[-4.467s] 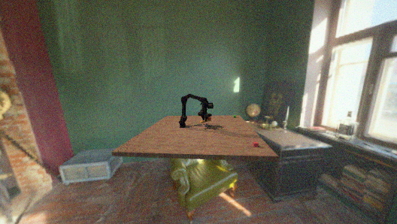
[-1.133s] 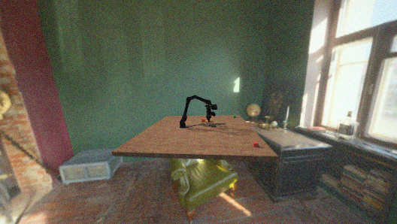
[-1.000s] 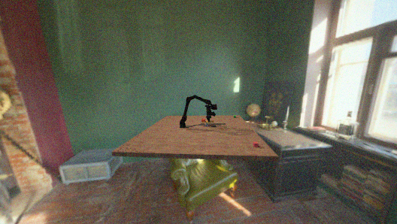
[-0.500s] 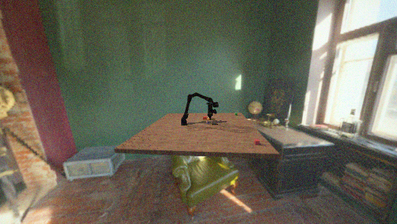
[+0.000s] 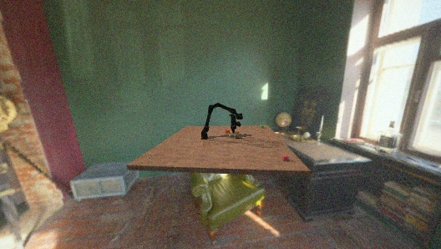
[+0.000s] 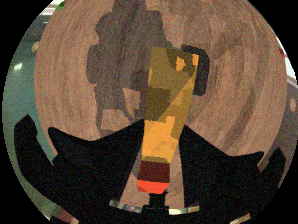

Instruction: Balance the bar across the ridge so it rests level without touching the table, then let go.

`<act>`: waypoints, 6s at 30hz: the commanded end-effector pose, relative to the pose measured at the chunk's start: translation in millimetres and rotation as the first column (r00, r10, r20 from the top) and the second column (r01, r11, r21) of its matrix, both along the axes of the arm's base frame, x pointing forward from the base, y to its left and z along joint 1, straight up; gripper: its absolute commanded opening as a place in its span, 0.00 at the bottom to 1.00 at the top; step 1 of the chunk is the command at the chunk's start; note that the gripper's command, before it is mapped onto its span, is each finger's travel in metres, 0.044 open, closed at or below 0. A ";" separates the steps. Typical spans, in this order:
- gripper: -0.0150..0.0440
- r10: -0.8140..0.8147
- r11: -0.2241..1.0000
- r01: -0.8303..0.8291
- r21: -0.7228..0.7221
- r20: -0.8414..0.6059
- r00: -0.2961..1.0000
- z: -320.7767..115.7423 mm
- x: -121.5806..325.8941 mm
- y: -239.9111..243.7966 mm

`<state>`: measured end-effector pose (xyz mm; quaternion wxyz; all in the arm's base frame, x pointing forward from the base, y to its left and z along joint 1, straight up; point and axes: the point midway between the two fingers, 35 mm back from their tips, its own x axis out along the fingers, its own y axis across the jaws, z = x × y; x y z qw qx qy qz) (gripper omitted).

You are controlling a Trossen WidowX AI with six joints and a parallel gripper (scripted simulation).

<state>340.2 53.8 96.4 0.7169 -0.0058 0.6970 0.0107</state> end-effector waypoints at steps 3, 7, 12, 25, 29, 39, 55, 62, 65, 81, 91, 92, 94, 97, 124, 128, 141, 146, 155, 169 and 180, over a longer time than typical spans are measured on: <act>0.25 -0.004 1.000 0.004 -0.002 0.001 1.000 -0.7 0.2 -0.2; 0.25 -0.004 1.000 0.004 -0.002 0.001 1.000 -1.0 0.2 -0.2; 0.25 -0.004 1.000 0.004 -0.002 0.001 1.000 -1.3 0.1 -0.2; 0.25 -0.004 1.000 0.004 -0.002 0.001 1.000 -2.4 0.1 -0.2; 0.25 -0.004 1.000 0.004 -0.002 0.001 1.000 -2.8 0.1 -0.2; 0.25 -0.004 1.000 0.004 -0.002 0.001 1.000 -3.7 0.1 -0.2; 0.25 -0.004 1.000 0.004 -0.002 0.001 1.000 -5.0 -0.1 -0.2; 0.25 -0.004 1.000 0.004 -0.002 0.001 1.000 -5.5 -0.1 -0.2; 0.25 -0.004 1.000 0.004 -0.002 0.001 1.000 -5.8 -0.1 -0.2; 0.25 -0.004 1.000 0.004 -0.002 0.001 1.000 -7.1 0.0 -0.3; 0.25 -0.004 1.000 0.004 -0.002 0.001 1.000 -8.0 0.1 -0.3; 0.25 -0.004 1.000 0.004 -0.002 0.001 1.000 -8.0 0.1 -0.3; 0.25 -0.004 1.000 0.004 -0.002 0.001 1.000 -8.2 0.1 -0.3; 0.25 -0.004 1.000 0.004 -0.002 0.001 1.000 -8.4 0.1 -0.3; 0.25 -0.004 1.000 0.004 -0.002 0.001 1.000 -7.5 0.4 -0.3; 0.25 -0.001 1.000 0.001 -0.001 0.002 1.000 -7.2 0.4 -0.1; 0.25 -0.001 1.000 0.001 -0.001 0.002 1.000 -7.2 0.4 -0.1; 0.25 -0.001 1.000 0.001 -0.001 0.002 1.000 -7.2 0.4 -0.1; 0.25 -0.001 1.000 0.001 -0.001 0.002 1.000 -7.2 0.4 -0.1; 0.54 -0.001 1.000 0.001 -0.001 0.002 1.000 -7.2 0.4 -0.1; 0.54 -0.001 1.000 0.001 -0.001 0.002 1.000 -7.2 0.4 -0.1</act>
